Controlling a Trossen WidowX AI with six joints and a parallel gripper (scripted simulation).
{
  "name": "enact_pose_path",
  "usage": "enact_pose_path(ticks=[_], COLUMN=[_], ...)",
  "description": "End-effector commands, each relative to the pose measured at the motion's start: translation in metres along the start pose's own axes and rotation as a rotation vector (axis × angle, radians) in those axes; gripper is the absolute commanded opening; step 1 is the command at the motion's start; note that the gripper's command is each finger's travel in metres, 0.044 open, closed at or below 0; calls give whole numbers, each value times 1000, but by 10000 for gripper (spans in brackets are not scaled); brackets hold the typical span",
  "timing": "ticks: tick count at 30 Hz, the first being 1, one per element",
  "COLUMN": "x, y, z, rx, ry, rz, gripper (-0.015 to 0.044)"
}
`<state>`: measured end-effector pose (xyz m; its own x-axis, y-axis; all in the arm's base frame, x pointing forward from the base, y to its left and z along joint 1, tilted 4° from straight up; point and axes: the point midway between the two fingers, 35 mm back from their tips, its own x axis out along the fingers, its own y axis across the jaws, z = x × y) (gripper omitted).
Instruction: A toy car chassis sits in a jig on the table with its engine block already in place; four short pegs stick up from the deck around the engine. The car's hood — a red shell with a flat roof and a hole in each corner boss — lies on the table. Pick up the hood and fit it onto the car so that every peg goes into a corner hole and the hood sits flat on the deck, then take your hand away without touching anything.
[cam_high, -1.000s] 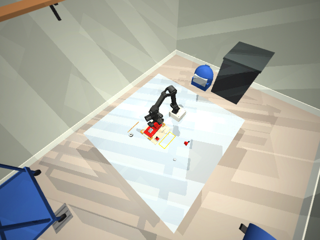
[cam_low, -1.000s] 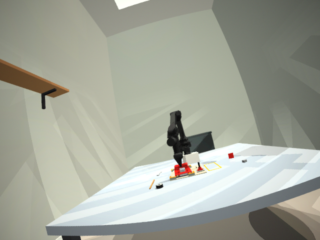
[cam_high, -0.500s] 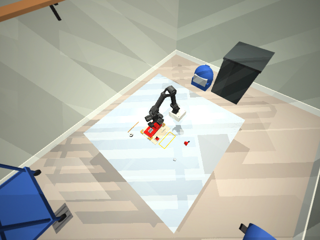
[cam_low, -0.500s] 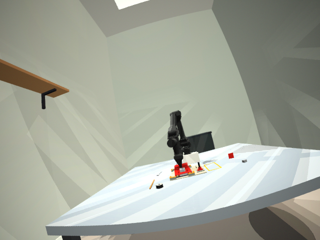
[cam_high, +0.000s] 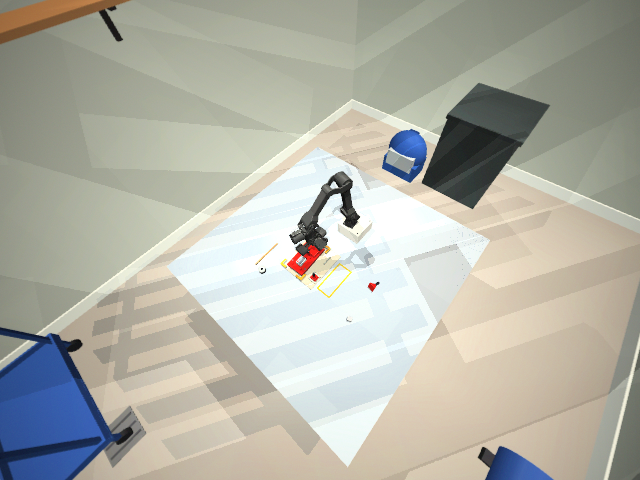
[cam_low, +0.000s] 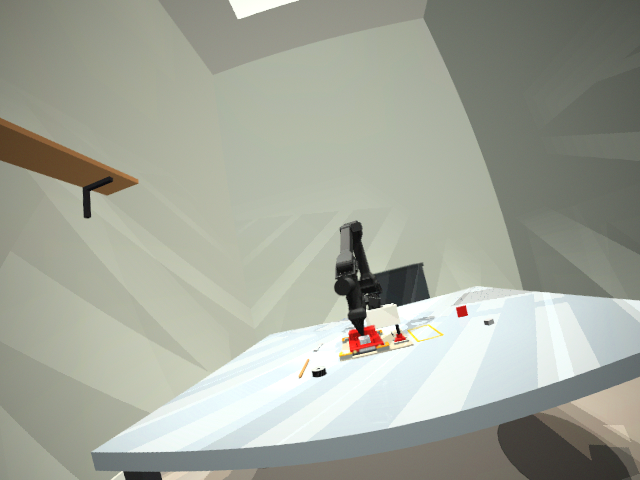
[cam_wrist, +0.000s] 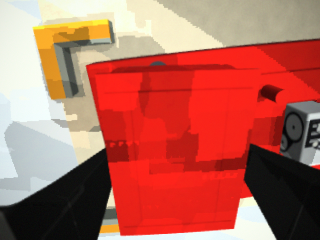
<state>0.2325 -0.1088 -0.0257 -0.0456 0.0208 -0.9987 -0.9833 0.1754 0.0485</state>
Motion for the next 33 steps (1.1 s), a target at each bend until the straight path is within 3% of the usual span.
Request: enact_pose_path(ticks=[1, 3, 14, 33], x=[0, 0, -12, -59], y=[-1, -1, 0, 0], z=[0, 0, 0, 0], rx=[0, 0, 0, 0], ry=[0, 0, 0, 0], rz=[-2, -2, 0, 0], gripper=[288, 275, 0, 0])
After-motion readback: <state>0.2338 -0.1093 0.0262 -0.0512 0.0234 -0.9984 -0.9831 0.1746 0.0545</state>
